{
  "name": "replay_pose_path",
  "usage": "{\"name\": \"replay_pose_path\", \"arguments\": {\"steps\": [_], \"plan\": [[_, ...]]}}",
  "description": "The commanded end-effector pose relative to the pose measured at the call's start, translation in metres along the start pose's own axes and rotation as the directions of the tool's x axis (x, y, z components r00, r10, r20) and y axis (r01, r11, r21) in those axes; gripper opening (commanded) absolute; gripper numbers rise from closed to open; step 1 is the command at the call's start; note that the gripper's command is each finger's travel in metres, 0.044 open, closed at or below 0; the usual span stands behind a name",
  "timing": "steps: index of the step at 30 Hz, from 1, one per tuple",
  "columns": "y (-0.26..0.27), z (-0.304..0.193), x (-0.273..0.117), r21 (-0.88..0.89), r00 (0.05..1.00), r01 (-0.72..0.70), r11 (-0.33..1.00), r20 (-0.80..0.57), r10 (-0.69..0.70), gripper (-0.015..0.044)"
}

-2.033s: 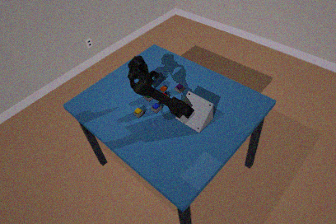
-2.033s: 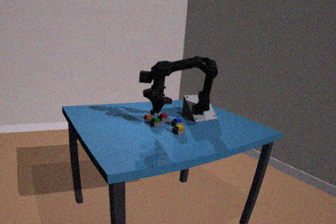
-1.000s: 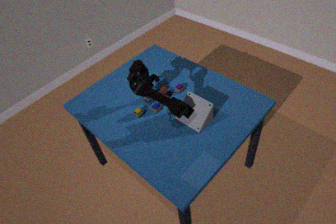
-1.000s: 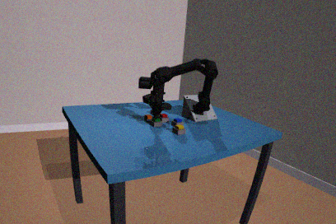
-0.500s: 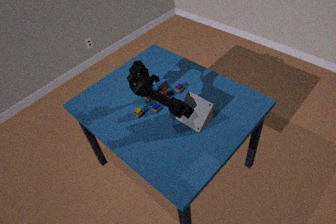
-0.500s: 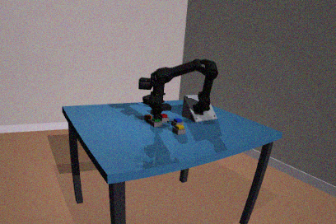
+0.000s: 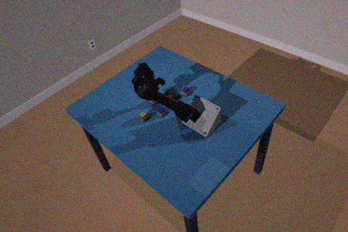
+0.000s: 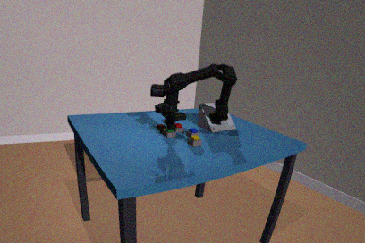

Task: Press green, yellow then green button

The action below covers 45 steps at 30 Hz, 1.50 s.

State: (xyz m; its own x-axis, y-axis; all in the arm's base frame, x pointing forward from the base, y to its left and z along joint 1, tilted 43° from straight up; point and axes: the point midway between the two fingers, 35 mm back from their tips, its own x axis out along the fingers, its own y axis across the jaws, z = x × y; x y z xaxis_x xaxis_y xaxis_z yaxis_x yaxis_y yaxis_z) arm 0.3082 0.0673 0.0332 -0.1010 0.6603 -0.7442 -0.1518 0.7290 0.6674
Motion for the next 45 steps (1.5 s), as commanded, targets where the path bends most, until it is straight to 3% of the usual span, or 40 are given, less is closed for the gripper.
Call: {"name": "replay_pose_path", "arguments": {"steps": [1, 6, 12, 19, 25, 34, 42, 45], "plan": [[0.0, -0.003, 0.002, 0.009, 1.0, -0.005, 1.0, -0.007, 0.005, 0.002], [-0.001, -0.002, -0.028, 0.009, 1.0, -0.003, 1.0, -0.007, 0.003, 0.002], [-0.001, -0.002, -0.032, 0.01, 1.0, -0.003, 1.0, -0.007, 0.003, 0.002], [-0.001, -0.002, -0.092, 0.011, 1.0, -0.001, 1.0, -0.008, 0.002, 0.002], [0.01, -0.003, -0.092, 0.011, 1.0, 0.0, 1.0, -0.008, 0.0, 0.002], [0.137, -0.048, -0.093, 0.013, 1.0, -0.007, 1.0, -0.01, 0.008, 0.002], [0.142, -0.051, -0.093, 0.013, 1.0, -0.009, 1.0, -0.011, 0.009, 0.002], [0.142, -0.05, -0.075, 0.013, 1.0, -0.007, 1.0, -0.01, 0.007, 0.002]]}}
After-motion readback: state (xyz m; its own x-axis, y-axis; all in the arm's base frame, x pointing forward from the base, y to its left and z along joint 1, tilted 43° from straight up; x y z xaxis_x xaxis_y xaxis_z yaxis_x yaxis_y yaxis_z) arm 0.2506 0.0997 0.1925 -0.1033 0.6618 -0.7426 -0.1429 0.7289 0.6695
